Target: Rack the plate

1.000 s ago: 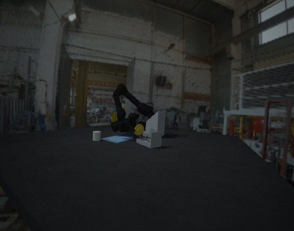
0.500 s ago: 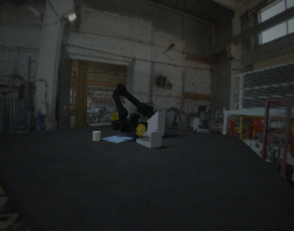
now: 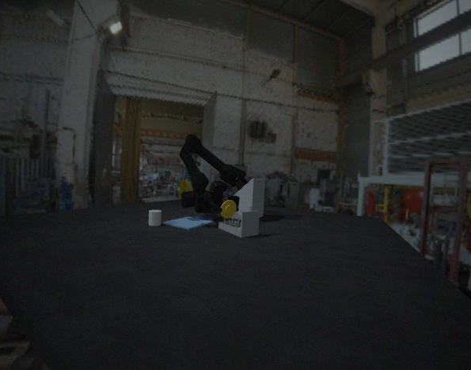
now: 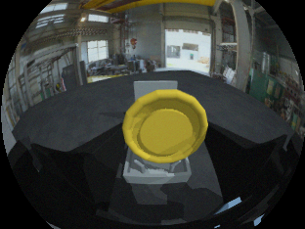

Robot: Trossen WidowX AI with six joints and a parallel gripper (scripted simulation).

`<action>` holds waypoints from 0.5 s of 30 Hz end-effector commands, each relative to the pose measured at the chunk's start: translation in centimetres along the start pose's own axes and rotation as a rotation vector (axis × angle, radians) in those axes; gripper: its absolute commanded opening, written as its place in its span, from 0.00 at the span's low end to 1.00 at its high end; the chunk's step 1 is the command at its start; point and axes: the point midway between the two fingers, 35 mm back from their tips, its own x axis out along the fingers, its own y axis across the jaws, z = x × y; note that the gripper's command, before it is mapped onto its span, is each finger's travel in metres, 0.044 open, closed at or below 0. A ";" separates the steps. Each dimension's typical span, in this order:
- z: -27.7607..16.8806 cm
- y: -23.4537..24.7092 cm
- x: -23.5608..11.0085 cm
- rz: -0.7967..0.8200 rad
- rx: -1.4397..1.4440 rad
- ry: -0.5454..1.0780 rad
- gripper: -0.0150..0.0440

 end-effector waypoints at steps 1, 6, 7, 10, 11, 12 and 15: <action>0.1 0.4 0.8 0.005 0.002 -0.001 0.25; 0.2 0.4 1.2 0.004 0.000 -0.002 0.25; 0.2 0.4 1.2 0.004 0.000 -0.002 0.25; 0.2 0.6 1.6 0.001 -0.004 -0.003 0.25; 0.3 0.6 1.7 0.000 -0.005 -0.003 0.25; 0.3 0.6 1.8 0.000 -0.005 -0.003 0.25; 0.1 0.6 1.8 0.000 -0.006 -0.003 0.25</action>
